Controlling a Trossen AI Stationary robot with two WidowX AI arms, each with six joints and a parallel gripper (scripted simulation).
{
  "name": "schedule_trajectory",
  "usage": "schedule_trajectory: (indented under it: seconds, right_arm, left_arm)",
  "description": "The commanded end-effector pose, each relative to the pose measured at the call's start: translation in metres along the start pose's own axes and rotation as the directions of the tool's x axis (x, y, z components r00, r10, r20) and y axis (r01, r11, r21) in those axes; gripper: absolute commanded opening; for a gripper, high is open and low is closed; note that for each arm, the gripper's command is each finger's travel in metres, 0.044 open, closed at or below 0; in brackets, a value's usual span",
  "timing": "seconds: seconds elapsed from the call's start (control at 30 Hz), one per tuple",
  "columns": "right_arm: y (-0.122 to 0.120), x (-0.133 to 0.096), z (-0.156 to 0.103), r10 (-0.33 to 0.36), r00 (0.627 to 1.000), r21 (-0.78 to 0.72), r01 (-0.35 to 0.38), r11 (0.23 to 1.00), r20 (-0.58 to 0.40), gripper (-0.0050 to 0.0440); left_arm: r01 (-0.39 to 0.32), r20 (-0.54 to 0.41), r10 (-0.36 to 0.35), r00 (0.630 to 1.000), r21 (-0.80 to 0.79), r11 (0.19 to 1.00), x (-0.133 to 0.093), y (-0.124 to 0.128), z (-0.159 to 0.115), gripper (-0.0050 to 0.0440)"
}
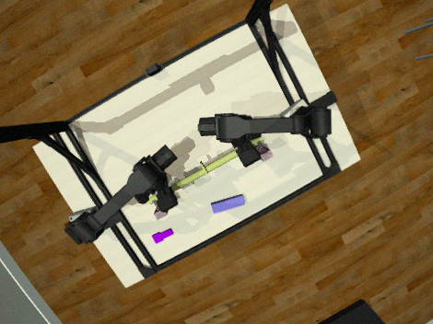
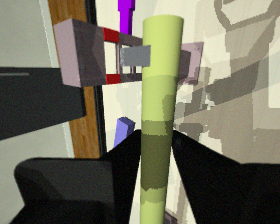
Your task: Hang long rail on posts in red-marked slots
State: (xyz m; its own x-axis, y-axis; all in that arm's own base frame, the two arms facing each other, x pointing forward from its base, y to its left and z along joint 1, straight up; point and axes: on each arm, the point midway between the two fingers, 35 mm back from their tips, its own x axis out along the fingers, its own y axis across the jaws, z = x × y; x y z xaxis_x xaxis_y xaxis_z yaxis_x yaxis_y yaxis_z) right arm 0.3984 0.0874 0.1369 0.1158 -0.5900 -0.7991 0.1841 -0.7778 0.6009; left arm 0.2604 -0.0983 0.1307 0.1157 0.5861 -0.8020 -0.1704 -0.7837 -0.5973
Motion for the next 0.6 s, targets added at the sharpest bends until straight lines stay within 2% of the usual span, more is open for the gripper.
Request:
schedule_trajectory:
  seconds: [0.0, 0.57]
  right_arm:
    - [0.0023, -0.0001, 0.0002, 0.005, 1.000, -0.011, -0.005, 1.000, -0.005, 0.0000]
    - [0.0081, 0.0031, 0.0002, 0.005, 1.000, -0.011, -0.005, 1.000, -0.005, 0.0000]
  left_arm:
    - [0.007, 0.000, -0.007, 1.000, 0.004, 1.000, 0.0020, -0.0038, 0.0002, 0.0000]
    - [0.007, 0.000, -0.007, 1.000, 0.004, 1.000, 0.0047, -0.0100, 0.0001, 0.0000]
